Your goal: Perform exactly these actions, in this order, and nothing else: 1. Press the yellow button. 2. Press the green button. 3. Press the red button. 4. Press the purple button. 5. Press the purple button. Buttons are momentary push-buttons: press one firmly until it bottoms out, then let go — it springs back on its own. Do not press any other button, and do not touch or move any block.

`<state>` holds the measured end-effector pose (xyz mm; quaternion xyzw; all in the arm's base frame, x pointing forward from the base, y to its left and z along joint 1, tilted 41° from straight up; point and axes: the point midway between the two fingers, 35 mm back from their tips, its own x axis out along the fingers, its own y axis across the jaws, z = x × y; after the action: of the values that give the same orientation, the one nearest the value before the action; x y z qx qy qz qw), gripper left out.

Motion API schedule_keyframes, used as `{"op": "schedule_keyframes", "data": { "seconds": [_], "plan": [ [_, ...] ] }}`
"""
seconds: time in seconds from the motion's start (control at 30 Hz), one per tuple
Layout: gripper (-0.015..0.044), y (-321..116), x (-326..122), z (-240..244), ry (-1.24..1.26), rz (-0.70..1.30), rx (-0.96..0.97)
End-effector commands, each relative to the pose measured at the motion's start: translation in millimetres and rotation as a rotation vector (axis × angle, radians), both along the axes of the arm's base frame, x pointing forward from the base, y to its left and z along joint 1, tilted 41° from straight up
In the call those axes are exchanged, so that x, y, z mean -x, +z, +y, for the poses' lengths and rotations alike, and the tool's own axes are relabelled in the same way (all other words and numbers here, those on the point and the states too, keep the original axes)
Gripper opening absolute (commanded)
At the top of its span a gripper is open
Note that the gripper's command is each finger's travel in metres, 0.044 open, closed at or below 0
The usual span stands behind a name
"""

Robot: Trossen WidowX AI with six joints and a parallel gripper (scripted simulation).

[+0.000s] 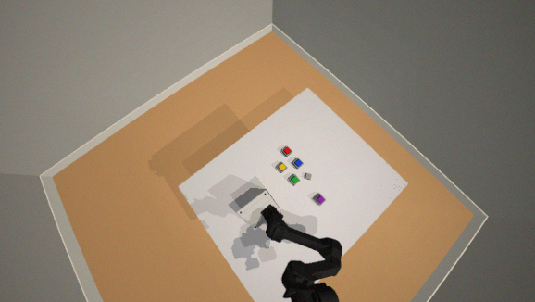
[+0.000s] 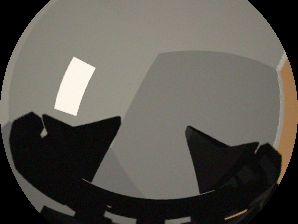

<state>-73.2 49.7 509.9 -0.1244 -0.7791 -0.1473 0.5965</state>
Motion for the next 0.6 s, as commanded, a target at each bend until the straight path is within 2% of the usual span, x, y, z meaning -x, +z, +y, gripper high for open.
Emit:
{"op": "schedule_keyframes", "data": {
  "seconds": [0.0,0.1,0.27,0.57],
  "plan": [
    [0.0400,-0.2,2.1,4.6,0.006,-0.006,0.018],
    [0.0400,-9.1,23.6,73.0,0.086,-0.061,0.286],
    [0.0400,-35.5,29.7,156.1,0.165,-0.033,0.621],
    [0.0400,-114.5,-3.1,280.5,0.289,0.260,1.174]
  ]
}}
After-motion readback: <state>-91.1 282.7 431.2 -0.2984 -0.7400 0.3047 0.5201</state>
